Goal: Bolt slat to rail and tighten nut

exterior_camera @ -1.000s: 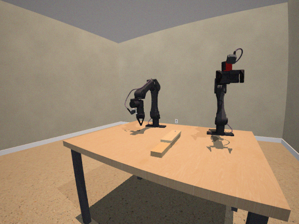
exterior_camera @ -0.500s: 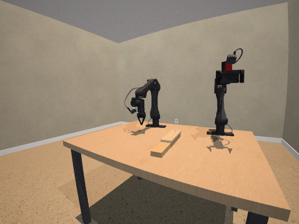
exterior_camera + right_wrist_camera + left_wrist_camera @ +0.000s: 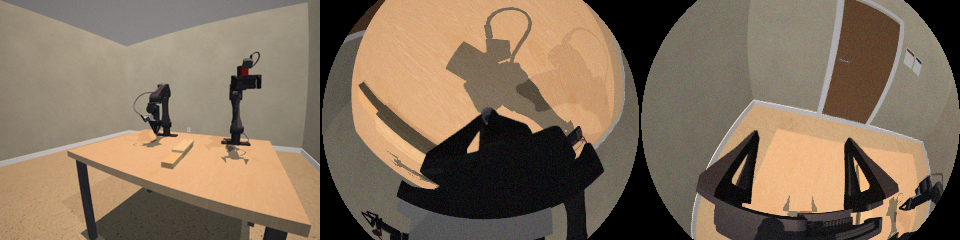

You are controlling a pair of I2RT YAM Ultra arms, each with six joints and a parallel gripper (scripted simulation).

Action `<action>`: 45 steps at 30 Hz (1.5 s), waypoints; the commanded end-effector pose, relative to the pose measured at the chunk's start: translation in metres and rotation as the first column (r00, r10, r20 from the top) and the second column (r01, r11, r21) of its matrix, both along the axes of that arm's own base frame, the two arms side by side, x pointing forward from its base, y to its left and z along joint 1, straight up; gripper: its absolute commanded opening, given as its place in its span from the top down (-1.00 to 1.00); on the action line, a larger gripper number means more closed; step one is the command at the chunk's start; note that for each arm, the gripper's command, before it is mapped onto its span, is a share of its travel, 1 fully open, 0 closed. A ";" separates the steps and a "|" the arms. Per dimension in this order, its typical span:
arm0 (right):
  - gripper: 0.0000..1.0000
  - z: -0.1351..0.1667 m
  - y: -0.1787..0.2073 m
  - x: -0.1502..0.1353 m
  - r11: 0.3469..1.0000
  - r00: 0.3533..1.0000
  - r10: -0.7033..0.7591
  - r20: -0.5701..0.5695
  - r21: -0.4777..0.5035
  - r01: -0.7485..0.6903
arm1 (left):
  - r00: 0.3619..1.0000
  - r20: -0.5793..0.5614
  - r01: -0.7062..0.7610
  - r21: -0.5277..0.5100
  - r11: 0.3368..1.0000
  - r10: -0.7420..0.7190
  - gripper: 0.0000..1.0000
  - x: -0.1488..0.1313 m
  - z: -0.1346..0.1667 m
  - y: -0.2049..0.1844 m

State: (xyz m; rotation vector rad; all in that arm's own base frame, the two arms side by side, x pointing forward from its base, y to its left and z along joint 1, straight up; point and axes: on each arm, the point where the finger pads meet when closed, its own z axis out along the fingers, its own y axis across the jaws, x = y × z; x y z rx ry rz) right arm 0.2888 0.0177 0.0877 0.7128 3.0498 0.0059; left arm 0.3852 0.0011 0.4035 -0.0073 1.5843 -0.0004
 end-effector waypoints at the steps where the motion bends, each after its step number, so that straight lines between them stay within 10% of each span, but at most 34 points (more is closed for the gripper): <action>1: 0.75 0.009 0.014 0.010 0.971 0.971 0.239 -0.002 -0.003 -0.239 | 1.000 0.026 0.004 0.005 1.000 -0.004 -1.00 -0.005 0.008 0.000; 20: 0.75 0.013 0.086 0.029 0.598 0.598 0.801 -0.002 -0.007 -0.801 | 1.000 0.026 0.004 0.005 1.000 -0.004 -1.00 -0.005 0.008 0.000; 45: 0.75 0.012 0.200 0.023 -0.321 -0.321 0.947 -0.007 -0.012 -0.947 | 1.000 0.026 0.004 0.005 1.000 -0.004 -1.00 -0.005 0.008 0.000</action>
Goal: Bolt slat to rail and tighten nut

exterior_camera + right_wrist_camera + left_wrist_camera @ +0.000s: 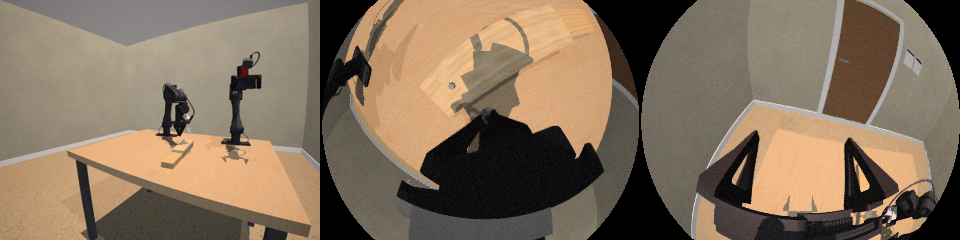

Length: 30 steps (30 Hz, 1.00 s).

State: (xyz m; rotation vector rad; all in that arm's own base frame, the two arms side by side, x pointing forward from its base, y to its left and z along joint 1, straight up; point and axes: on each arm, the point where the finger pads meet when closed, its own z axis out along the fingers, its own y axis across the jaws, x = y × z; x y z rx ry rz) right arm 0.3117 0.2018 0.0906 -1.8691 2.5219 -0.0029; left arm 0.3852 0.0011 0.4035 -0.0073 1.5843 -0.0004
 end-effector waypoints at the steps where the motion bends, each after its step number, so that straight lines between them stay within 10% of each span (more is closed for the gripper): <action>1: 0.75 0.009 0.020 -0.002 0.980 0.980 0.201 0.007 0.004 -0.201 | 1.000 0.026 0.004 0.005 1.000 -0.004 -1.00 -0.005 0.008 0.000; 30: 0.75 0.008 0.035 -0.005 0.945 0.945 0.326 0.007 0.004 -0.326 | 1.000 0.026 0.004 0.005 1.000 -0.004 -1.00 -0.005 0.008 0.000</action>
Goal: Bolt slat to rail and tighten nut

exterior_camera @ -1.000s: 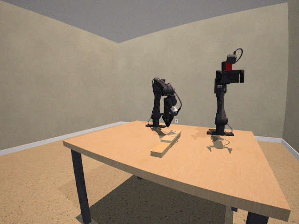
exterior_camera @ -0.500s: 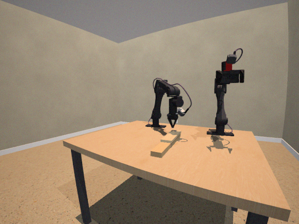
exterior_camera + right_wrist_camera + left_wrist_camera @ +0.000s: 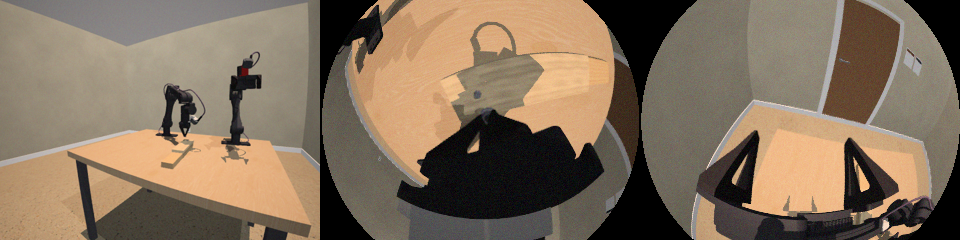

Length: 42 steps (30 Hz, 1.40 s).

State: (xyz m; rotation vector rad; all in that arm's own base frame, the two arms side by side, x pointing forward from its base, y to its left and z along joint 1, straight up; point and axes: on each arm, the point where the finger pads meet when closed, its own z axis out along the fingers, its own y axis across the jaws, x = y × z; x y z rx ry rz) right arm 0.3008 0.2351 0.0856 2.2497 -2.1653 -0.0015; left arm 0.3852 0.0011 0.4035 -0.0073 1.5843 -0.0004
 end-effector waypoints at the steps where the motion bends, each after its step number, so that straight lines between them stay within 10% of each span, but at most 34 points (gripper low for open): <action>1: 0.75 0.013 0.002 0.006 1.000 1.000 -0.002 0.023 0.020 0.001 | 1.000 0.026 0.004 0.005 1.000 -0.004 -1.00 -0.005 0.008 0.000; 42: 0.75 0.014 0.019 -0.008 1.000 1.000 -0.006 0.030 0.028 0.005 | 1.000 0.026 0.004 0.005 1.000 -0.004 -1.00 -0.005 0.008 0.000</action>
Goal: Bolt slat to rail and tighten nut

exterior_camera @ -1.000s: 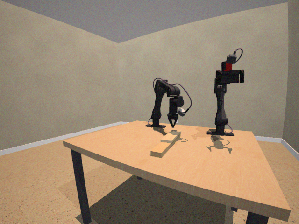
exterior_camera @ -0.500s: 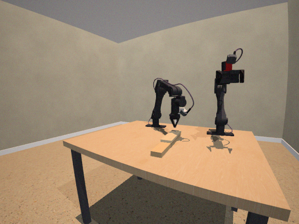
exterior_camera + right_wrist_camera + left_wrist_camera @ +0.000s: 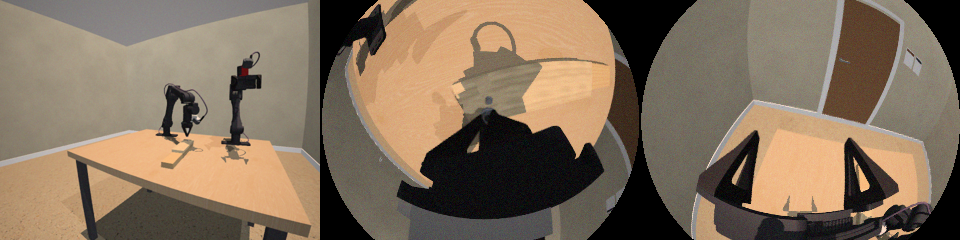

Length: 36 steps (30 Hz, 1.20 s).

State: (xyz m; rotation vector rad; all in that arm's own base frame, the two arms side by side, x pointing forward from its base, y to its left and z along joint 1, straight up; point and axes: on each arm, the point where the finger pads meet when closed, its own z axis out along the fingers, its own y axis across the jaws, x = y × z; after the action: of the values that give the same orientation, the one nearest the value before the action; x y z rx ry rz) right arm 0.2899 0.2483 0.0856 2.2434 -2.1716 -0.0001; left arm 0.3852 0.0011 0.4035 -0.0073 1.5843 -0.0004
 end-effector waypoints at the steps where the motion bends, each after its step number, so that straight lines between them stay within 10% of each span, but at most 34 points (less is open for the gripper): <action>1: 0.75 0.014 0.005 0.003 1.000 1.000 -0.001 0.030 0.028 0.000 | 1.000 0.026 0.004 0.005 1.000 -0.004 -1.00 -0.005 0.008 0.000; 36: 0.75 -0.009 0.006 0.004 1.000 1.000 0.000 0.024 0.023 0.000 | 1.000 0.026 0.004 0.005 1.000 -0.004 -1.00 -0.005 0.008 0.000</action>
State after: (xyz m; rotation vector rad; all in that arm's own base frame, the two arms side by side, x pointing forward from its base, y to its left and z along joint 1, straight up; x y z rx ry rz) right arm 0.2912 0.2495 0.0785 2.2505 -2.1784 0.0013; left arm 0.3852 0.0011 0.4035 -0.0073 1.5843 -0.0004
